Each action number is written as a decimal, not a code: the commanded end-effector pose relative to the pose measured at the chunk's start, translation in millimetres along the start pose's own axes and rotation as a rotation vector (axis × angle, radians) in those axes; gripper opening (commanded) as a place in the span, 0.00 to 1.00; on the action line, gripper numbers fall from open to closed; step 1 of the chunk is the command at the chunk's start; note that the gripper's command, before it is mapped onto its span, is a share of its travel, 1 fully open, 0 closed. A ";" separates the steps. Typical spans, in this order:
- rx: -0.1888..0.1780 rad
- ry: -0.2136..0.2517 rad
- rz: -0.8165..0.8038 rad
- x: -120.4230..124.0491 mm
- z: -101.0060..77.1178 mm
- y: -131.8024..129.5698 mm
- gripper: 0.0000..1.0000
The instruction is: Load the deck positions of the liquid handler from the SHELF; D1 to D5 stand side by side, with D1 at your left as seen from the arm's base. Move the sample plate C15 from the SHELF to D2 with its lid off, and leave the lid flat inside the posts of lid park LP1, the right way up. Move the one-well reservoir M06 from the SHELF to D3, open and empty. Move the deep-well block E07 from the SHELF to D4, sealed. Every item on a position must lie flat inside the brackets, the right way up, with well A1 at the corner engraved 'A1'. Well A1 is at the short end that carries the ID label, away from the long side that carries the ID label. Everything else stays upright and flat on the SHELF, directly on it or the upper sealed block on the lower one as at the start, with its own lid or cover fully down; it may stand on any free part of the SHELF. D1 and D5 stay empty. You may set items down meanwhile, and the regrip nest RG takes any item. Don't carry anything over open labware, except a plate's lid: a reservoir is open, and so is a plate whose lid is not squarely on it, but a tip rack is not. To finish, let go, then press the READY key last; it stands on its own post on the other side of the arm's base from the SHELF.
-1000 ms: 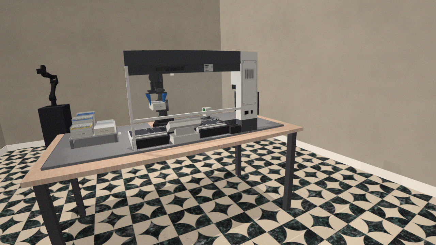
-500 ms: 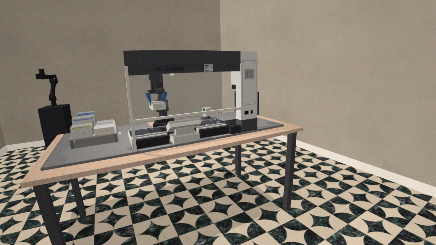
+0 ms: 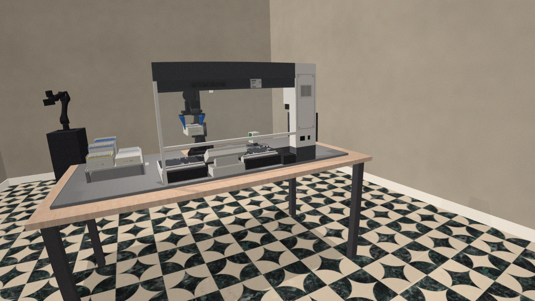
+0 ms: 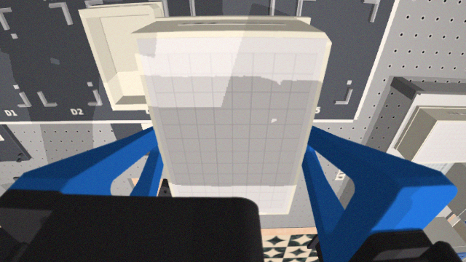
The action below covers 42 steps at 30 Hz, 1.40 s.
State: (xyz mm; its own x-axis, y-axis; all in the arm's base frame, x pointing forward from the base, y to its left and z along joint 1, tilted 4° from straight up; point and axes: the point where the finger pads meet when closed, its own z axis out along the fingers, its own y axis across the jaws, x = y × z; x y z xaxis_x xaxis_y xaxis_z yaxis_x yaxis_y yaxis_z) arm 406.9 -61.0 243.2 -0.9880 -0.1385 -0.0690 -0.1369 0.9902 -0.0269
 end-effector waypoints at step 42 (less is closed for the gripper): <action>0.007 -0.015 -0.013 -9.1 61.1 3.2 0.00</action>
State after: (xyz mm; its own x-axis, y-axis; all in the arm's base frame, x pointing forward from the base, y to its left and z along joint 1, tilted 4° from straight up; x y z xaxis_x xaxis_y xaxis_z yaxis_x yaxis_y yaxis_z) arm 412.9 -61.8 184.7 -0.9878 -0.1387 -0.0705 -0.1371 0.9902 -0.0276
